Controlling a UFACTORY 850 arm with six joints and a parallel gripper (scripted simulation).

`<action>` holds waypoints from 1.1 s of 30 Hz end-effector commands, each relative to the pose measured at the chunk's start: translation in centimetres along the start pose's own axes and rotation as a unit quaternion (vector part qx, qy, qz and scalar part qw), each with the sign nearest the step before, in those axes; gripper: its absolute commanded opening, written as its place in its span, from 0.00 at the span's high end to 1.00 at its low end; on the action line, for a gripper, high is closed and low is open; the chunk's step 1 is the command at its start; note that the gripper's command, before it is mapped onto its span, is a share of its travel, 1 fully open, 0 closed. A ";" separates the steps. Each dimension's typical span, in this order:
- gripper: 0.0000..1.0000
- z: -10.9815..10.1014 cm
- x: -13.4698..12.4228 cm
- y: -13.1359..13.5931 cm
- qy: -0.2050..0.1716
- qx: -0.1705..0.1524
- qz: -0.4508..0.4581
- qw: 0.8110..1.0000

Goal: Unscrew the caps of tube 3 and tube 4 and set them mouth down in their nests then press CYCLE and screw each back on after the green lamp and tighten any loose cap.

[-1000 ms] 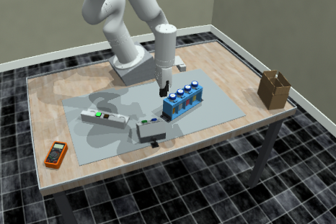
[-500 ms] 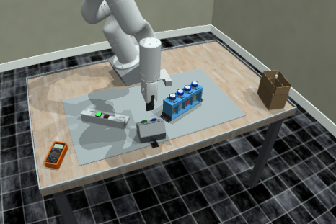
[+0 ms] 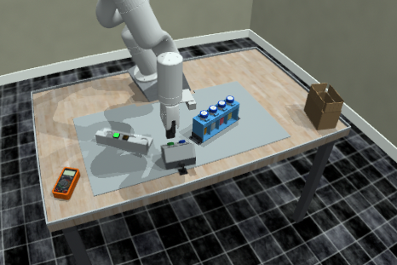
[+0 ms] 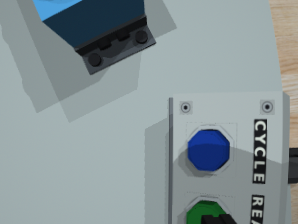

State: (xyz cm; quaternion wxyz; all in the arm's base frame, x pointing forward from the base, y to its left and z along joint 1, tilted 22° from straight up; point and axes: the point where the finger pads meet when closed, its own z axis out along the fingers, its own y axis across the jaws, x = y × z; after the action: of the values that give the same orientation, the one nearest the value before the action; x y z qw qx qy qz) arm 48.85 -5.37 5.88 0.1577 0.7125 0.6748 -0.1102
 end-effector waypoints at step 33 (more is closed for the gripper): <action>1.00 2.1 0.0 0.1 0.000 0.000 0.000 1.000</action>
State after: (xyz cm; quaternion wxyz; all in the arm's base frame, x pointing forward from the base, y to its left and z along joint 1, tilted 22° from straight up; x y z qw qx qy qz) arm 48.95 -6.16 4.03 0.1575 0.7125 0.6748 -0.1105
